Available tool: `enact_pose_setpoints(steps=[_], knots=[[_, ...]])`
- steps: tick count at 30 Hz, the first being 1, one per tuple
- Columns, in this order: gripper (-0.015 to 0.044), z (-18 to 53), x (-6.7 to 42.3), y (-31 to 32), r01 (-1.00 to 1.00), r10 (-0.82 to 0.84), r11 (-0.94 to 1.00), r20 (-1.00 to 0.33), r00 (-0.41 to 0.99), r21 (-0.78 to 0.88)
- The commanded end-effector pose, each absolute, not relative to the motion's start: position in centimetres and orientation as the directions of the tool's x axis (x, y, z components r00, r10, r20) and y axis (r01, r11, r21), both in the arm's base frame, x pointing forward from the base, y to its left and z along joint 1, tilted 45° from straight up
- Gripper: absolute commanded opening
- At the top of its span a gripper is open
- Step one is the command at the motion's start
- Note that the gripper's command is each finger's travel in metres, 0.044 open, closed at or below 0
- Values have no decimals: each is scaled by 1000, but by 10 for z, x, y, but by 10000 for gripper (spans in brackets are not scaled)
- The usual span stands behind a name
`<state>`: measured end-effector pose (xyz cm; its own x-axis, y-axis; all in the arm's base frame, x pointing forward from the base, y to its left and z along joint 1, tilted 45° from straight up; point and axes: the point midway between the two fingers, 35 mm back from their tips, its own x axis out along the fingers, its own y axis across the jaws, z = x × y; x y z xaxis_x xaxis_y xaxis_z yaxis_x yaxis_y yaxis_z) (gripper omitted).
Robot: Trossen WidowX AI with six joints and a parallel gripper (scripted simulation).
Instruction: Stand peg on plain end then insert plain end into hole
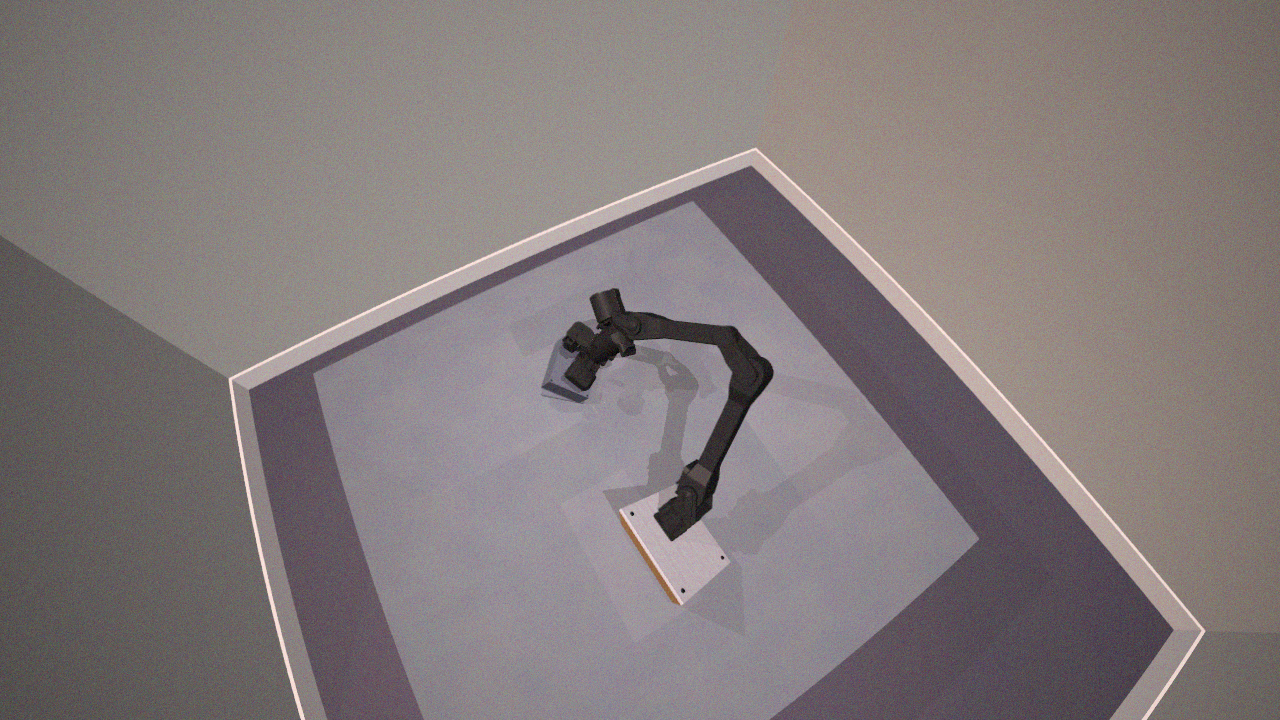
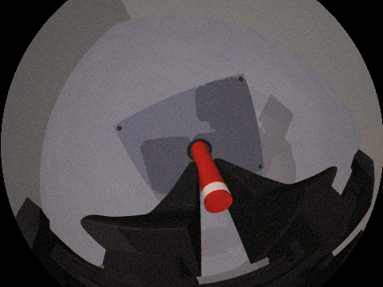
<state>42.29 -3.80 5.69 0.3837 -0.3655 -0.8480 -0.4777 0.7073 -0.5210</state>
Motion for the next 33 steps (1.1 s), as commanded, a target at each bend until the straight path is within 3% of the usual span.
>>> enact_pose_setpoints(steps=[1, 33], knots=[[0, 53, 424, -38, -483, -363, 706, -850, 381, -518], [0, 43, 427, -43, -483, -363, 706, -850, 381, -518]])
